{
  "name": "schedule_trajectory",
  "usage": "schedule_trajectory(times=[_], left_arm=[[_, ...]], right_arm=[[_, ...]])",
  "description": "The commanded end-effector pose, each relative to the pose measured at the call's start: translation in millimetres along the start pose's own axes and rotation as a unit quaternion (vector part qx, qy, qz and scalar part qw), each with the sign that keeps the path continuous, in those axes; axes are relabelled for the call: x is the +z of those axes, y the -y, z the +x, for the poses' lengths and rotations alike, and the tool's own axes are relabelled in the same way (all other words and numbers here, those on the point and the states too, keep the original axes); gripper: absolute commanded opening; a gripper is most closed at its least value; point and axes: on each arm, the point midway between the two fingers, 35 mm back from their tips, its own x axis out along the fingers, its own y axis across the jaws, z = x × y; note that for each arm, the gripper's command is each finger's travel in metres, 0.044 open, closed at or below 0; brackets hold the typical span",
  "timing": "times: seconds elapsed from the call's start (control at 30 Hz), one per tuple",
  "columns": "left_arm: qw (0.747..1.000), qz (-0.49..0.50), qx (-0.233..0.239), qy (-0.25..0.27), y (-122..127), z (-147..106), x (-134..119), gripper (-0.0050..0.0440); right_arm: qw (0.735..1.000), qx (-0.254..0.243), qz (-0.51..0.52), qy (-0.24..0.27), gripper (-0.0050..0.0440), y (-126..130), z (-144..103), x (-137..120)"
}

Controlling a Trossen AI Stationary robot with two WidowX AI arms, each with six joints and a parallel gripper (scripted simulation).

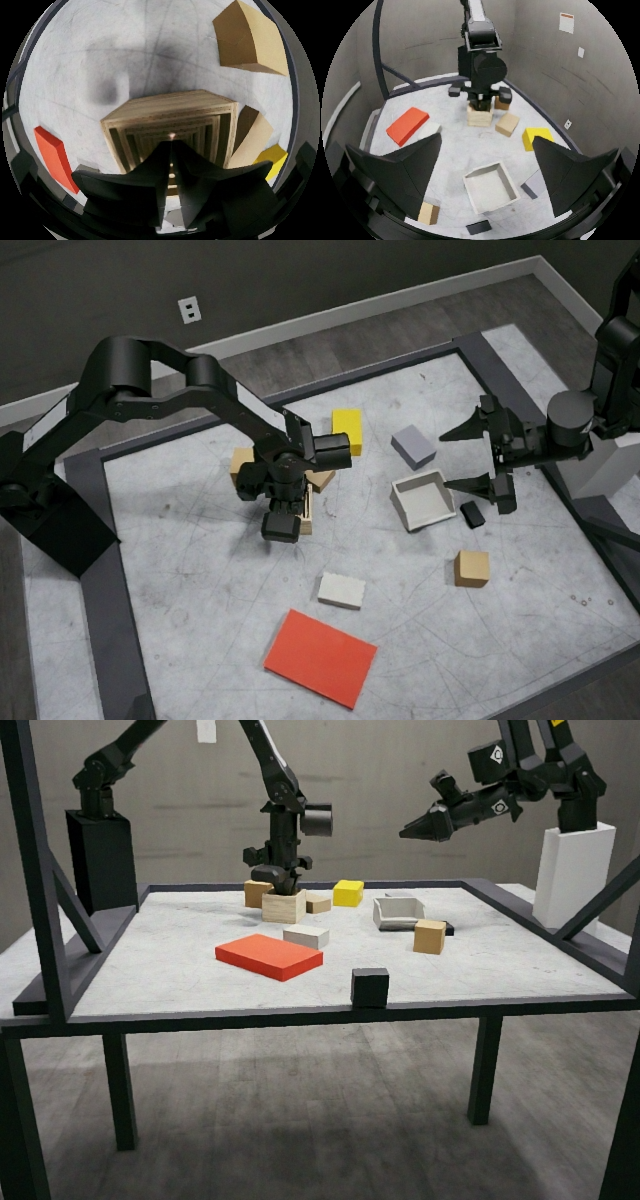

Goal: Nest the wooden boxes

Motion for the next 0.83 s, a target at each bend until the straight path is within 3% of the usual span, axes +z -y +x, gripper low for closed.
schedule_trajectory(times=[0.0,0.23,0.3,0.5,0.8], left_arm=[[0.994,0.109,-0.012,-0.026,4.4,-26.4,-16.0,-0.0002],[0.955,0.295,-0.016,-0.026,4.6,-38.3,-17.5,-0.0005],[0.955,0.295,-0.016,-0.026,4.6,-38.3,-17.5,-0.0005],[0.880,0.473,-0.021,-0.022,4.7,-49.2,-17.6,-0.0050],[0.739,0.673,-0.026,-0.017,4.8,-62.9,-17.2,-0.0050]], right_arm=[[1.000,0.001,0.002,0.005,0.0400,-0.7,-0.2,3.0],[1.000,0.001,0.002,0.005,0.0400,-0.7,-0.2,3.0],[1.000,0.001,0.002,0.005,0.0400,-0.7,-0.2,3.0],[1.000,0.001,0.002,0.005,0.0400,-0.7,-0.2,3.0],[1.000,0.001,0.002,0.005,0.0400,-0.7,-0.2,3.0]])
